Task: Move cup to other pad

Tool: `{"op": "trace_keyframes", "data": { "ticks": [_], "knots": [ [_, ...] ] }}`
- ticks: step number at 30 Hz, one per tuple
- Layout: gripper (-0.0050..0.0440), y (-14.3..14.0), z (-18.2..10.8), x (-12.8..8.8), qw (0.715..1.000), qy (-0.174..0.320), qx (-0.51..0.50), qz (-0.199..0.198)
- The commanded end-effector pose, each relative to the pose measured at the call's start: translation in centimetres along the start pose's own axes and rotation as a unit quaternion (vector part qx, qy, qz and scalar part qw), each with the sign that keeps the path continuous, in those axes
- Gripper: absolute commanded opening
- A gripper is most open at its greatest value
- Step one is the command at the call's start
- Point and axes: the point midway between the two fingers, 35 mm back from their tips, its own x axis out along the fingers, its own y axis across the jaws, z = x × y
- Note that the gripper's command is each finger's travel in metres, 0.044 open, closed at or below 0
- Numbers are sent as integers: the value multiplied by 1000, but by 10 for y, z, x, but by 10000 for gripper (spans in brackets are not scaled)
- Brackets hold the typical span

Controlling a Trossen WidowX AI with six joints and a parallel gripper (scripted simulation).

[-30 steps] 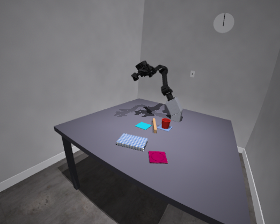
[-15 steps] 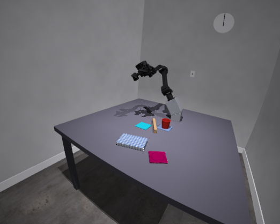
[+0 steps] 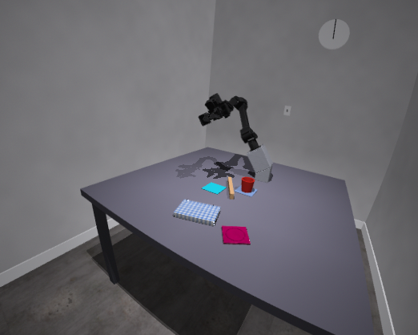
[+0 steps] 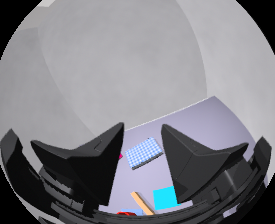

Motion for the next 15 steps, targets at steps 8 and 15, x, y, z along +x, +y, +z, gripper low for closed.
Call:
{"op": "trace_keyframes", "data": {
  "ticks": [8,15],
  "knots": [
    [148,16,-48,19,994,91,-66,12],
    [148,27,-79,27,983,147,-111,24]
  ]
}}
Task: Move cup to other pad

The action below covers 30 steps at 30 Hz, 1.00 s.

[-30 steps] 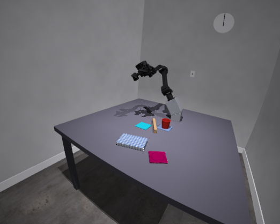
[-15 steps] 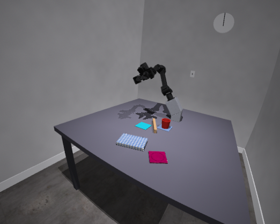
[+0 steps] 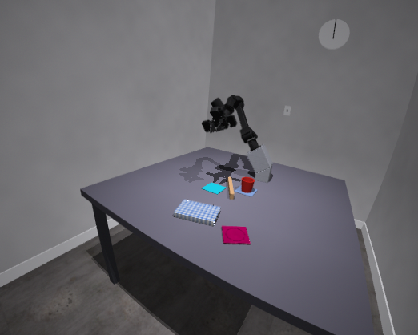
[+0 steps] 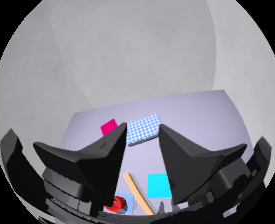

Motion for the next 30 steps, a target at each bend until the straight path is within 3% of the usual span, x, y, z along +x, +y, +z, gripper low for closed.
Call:
{"op": "trace_keyframes", "data": {
  "ticks": [1,23,30],
  "knots": [
    [148,10,-18,10,999,38,-32,8],
    [148,50,-91,31,966,180,-176,55],
    [148,65,-122,32,938,234,-242,80]
  ]
}}
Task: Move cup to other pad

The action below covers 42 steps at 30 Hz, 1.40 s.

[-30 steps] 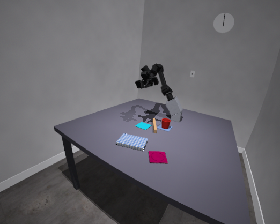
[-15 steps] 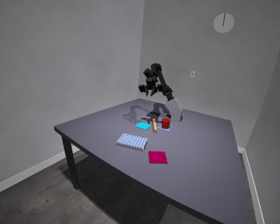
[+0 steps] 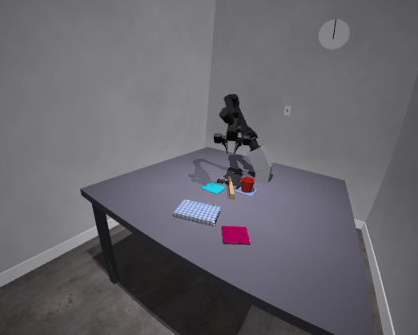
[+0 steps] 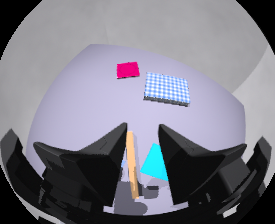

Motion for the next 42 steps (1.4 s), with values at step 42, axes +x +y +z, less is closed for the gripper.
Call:
{"op": "trace_keyframes", "data": {
  "ticks": [42],
  "knots": [
    [148,102,-114,33,870,257,-398,138]
  ]
}}
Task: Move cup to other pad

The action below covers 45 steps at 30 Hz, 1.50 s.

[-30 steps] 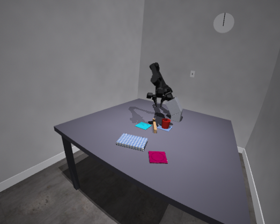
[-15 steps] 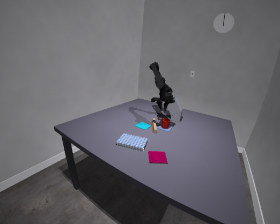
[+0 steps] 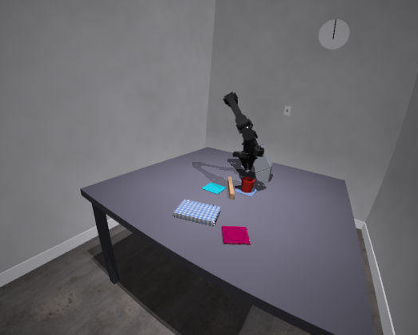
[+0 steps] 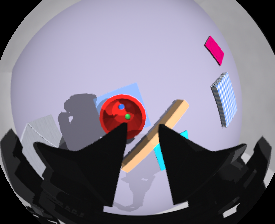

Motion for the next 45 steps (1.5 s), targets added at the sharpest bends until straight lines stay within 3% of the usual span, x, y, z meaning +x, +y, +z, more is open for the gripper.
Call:
{"op": "trace_keyframes", "data": {
  "ticks": [1,17,28,45],
  "knots": [
    [148,11,-3,6,999,22,-38,13],
    [148,48,-15,24,977,98,-178,65],
    [148,51,-17,28,974,104,-186,71],
    [148,52,-21,52,975,103,-186,71]
  ]
}}
